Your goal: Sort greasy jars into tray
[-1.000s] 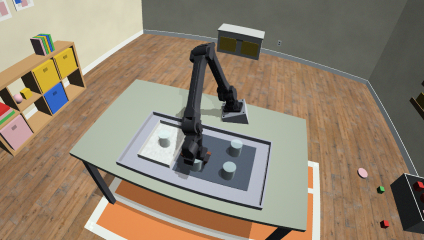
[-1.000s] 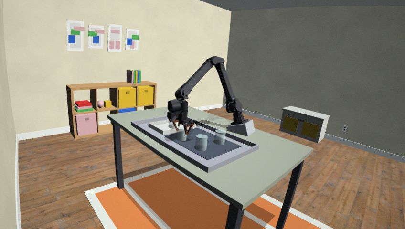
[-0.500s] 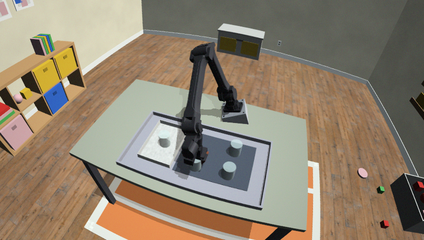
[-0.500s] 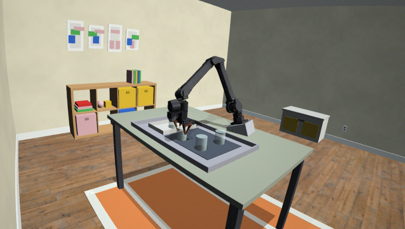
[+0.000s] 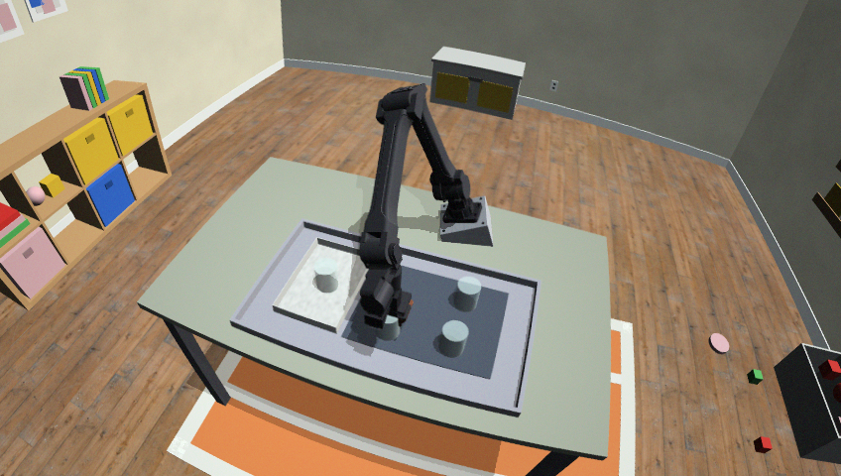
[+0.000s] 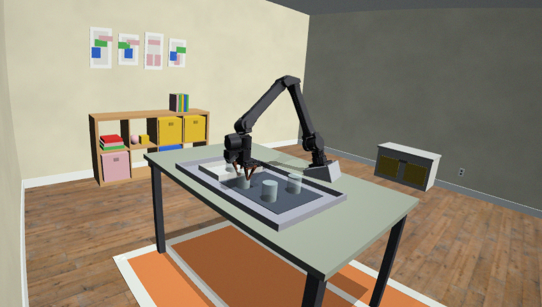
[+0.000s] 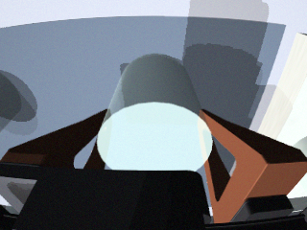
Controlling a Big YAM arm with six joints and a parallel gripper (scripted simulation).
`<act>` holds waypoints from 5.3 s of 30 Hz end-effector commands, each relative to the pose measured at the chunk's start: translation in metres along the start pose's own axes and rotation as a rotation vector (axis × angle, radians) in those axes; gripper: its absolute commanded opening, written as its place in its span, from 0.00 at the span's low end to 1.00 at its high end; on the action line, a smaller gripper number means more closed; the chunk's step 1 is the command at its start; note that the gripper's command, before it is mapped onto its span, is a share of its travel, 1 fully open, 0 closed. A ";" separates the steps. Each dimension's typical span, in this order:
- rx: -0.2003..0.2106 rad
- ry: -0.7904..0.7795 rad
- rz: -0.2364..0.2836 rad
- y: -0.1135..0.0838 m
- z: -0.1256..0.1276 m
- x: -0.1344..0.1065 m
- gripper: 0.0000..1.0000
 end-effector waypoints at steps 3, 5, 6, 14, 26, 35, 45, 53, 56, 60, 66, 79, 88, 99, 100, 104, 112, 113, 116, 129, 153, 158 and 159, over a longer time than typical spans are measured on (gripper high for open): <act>-0.002 -0.003 -0.007 -0.005 -0.003 0.002 0.00; -0.002 -0.003 -0.007 -0.010 -0.003 0.002 0.00; -0.002 -0.003 -0.007 -0.013 -0.003 0.002 0.00; -0.002 -0.003 -0.007 -0.034 -0.003 0.002 0.00; -0.002 -0.003 -0.007 -0.061 -0.003 0.002 0.00; -0.002 -0.003 -0.007 -0.082 -0.003 0.002 0.00; -0.002 -0.003 -0.007 -0.106 -0.003 0.002 0.00; -0.002 -0.003 -0.007 -0.122 -0.003 0.002 0.00; -0.002 -0.003 -0.007 -0.130 -0.003 0.002 0.00; -0.002 -0.003 -0.007 -0.138 -0.003 0.002 0.00; -0.002 -0.003 -0.007 -0.138 -0.003 0.002 0.00; -0.002 -0.003 -0.007 -0.138 -0.003 0.002 0.00; -0.002 -0.003 -0.007 -0.138 -0.003 0.002 0.00; -0.002 -0.003 -0.007 -0.156 -0.006 0.010 0.00; -0.002 -0.003 -0.007 -0.156 -0.006 0.010 0.00; -0.002 -0.003 -0.007 -0.156 -0.006 0.010 0.00; -0.002 -0.003 -0.007 -0.156 -0.032 0.006 0.00; -0.002 -0.003 -0.007 -0.156 -0.035 0.005 0.00; -0.002 -0.003 -0.007 -0.156 -0.045 0.004 0.00; -0.002 -0.003 -0.007 -0.156 -0.081 -0.001 0.00; -0.002 -0.003 -0.007 -0.157 -0.152 -0.012 0.00; -0.002 -0.003 -0.007 -0.157 -0.162 -0.013 0.00; -0.002 -0.003 -0.007 -0.157 -0.165 -0.014 0.00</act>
Point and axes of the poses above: the point where the finger pads meet when closed, its own y axis out along the fingers, its own z axis across the jaws, x = y × z, the point moved 3 cm from there along -y, back along the fingers, and after that the axes turned 9 degrees about -y, right-handed, at the moved point
